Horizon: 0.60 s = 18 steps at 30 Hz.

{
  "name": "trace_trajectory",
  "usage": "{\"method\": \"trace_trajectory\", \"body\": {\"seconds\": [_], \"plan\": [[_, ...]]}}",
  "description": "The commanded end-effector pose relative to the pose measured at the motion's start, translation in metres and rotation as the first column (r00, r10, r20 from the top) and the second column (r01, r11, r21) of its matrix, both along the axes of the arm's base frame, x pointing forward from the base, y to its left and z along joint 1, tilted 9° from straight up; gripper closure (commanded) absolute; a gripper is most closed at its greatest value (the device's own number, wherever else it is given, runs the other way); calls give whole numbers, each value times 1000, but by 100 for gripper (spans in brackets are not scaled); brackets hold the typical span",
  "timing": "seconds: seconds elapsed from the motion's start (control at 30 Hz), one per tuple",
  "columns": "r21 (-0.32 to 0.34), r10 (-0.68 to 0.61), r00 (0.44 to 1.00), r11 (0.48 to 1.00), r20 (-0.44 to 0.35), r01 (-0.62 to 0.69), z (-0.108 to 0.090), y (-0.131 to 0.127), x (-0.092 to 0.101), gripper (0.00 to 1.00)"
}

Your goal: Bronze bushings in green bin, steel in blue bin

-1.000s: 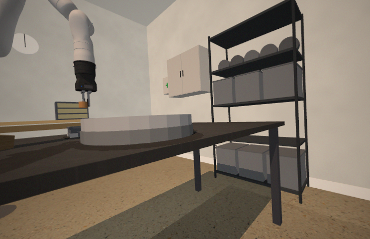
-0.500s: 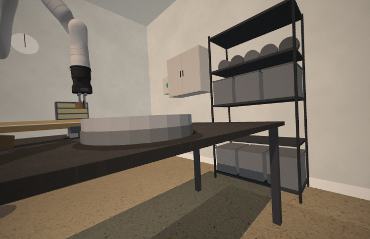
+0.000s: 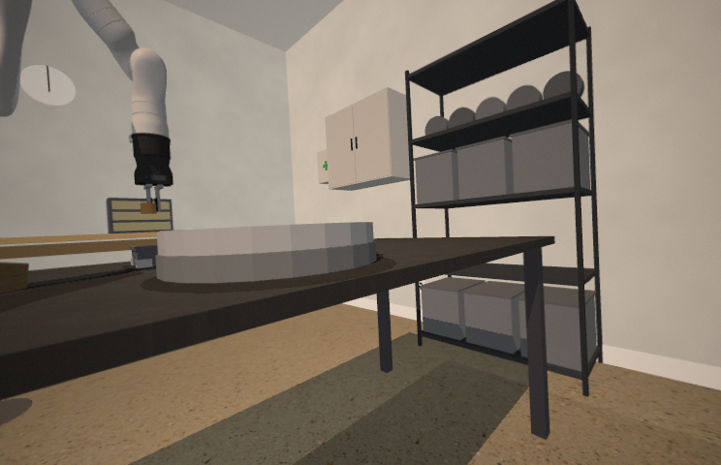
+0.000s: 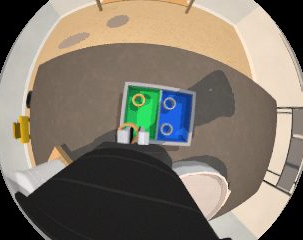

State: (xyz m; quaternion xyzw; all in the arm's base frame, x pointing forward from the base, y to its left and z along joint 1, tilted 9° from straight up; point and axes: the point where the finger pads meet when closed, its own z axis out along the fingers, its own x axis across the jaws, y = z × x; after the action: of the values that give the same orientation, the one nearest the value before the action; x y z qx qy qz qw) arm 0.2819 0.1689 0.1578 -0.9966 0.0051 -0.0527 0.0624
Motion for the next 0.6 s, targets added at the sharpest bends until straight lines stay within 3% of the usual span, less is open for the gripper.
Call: {"method": "trace_trajectory", "body": {"seconds": [0.0,0.3,0.47,0.57], "plan": [[1,0,1000,1000,1,0,0,0,0,100],[2,2,1000,1000,0,-2,0,0,0,100],[2,2,1000,1000,0,-2,-25,3,3,100],[2,2,1000,1000,0,-2,-25,3,3,100]]}}
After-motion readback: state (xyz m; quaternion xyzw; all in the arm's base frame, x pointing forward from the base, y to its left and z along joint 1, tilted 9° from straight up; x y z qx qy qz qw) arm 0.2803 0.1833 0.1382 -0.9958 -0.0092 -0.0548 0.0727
